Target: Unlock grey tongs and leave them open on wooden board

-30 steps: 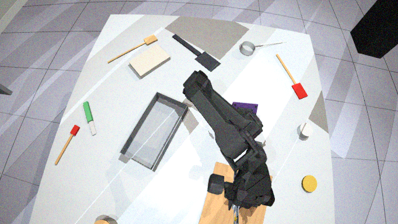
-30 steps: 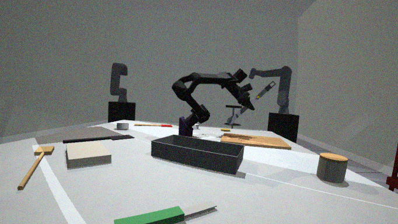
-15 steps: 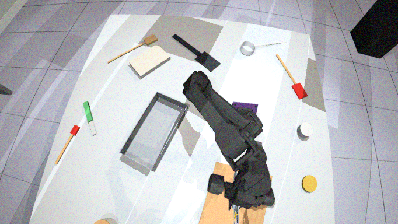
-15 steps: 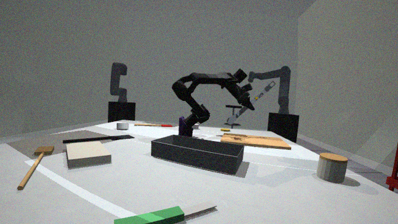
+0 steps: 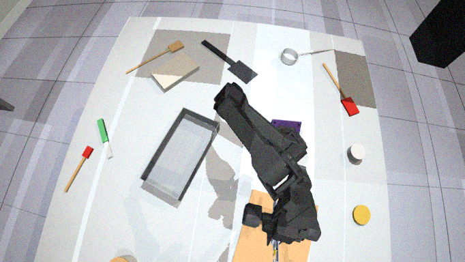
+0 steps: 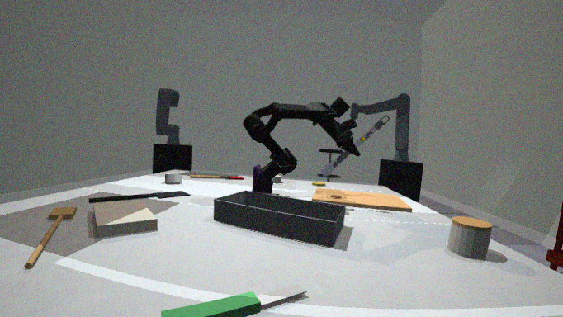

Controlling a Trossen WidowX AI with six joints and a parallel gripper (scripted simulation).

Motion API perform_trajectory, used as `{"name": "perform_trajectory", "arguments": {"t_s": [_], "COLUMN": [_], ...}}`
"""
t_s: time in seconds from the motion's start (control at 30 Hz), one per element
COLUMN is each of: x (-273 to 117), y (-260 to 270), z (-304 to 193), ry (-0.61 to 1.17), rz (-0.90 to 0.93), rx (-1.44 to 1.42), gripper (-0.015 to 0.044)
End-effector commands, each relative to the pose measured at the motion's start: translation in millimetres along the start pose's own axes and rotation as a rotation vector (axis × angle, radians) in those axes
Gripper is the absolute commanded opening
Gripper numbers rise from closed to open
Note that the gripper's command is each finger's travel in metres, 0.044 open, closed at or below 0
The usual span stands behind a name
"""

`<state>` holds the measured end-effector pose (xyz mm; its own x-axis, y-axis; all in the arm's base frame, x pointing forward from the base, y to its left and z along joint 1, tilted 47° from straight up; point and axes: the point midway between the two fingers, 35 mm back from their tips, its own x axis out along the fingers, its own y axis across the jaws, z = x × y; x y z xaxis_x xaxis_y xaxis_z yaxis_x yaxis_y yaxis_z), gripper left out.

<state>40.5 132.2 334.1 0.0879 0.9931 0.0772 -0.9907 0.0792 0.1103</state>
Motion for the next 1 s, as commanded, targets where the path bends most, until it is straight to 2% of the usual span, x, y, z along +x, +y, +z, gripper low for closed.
{"name": "perform_trajectory", "arguments": {"t_s": [0.0,0.97], "x": [-1,2], "y": [0,16], "z": [3,12], "ry": [0.000,0.193], "rz": [-0.003,-0.024], "rx": [-0.011,-0.359], "gripper": [-0.0150,-0.0150]}}
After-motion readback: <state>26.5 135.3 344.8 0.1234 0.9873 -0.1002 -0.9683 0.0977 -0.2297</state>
